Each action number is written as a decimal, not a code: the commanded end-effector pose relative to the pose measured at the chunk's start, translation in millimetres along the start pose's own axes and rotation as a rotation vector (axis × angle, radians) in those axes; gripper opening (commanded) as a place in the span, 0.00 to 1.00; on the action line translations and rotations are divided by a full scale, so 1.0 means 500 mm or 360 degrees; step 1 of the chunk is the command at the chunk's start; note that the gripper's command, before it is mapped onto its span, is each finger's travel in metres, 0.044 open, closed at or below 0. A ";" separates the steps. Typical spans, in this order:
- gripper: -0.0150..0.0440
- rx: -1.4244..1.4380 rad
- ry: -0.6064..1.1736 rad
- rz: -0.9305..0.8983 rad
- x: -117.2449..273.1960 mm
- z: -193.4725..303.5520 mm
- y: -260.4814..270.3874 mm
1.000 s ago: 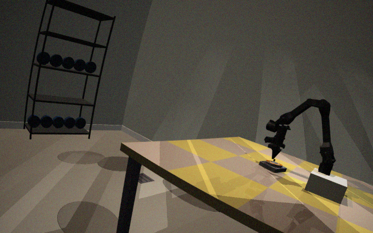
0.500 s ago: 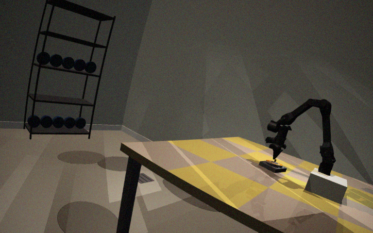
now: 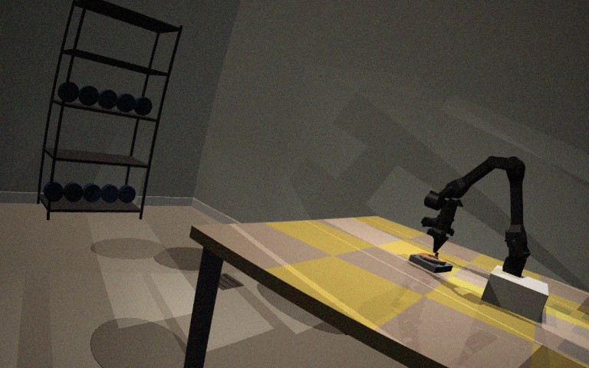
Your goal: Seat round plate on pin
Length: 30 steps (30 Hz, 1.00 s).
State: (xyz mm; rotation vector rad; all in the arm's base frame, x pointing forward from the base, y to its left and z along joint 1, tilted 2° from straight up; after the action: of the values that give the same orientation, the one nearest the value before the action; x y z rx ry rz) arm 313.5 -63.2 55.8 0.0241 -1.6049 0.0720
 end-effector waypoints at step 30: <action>0.25 0.0005 0.0028 0.0000 -0.004 0.055 0.006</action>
State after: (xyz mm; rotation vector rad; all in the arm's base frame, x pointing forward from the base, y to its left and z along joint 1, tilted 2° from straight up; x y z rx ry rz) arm 291.8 -63.5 55.4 0.0175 -1.6020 0.0758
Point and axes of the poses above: the point midway between the two fingers, 35 mm back from their tips, its own x axis back along the fingers, its own y axis across the jaws, z = x × y, the point moved 6 cm from there along x, back along the fingers, and after that the axes turned 2 degrees about x, right-handed, at the moved point
